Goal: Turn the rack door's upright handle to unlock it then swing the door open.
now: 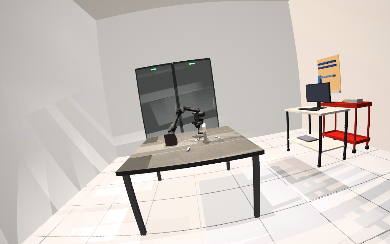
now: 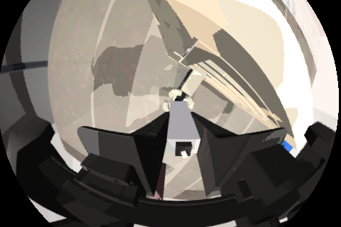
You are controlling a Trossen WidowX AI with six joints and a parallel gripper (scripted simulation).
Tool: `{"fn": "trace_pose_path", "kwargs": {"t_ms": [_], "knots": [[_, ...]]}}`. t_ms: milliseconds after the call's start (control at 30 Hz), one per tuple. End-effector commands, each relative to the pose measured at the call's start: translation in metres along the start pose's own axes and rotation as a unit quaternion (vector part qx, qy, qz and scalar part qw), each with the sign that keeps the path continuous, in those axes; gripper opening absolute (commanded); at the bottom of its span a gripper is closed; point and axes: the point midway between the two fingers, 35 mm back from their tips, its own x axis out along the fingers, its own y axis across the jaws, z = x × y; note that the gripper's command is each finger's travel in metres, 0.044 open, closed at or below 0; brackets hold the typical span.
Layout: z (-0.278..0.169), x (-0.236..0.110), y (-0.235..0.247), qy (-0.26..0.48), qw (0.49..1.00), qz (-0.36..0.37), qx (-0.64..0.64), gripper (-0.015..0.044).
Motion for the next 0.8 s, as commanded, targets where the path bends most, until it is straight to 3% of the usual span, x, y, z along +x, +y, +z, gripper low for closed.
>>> {"fn": "trace_pose_path", "kwargs": {"t_ms": [0, 367, 767], "knots": [[-0.0007, 0.0011, 0.0002, 0.000, 0.994, 0.001, -0.114, 0.0009], [-0.0007, 0.0012, 0.0002, 0.000, 0.927, 0.002, -0.375, 0.0009], [-0.0007, 0.0012, 0.0002, 0.000, 0.780, 0.002, -0.626, 0.0009]]}}
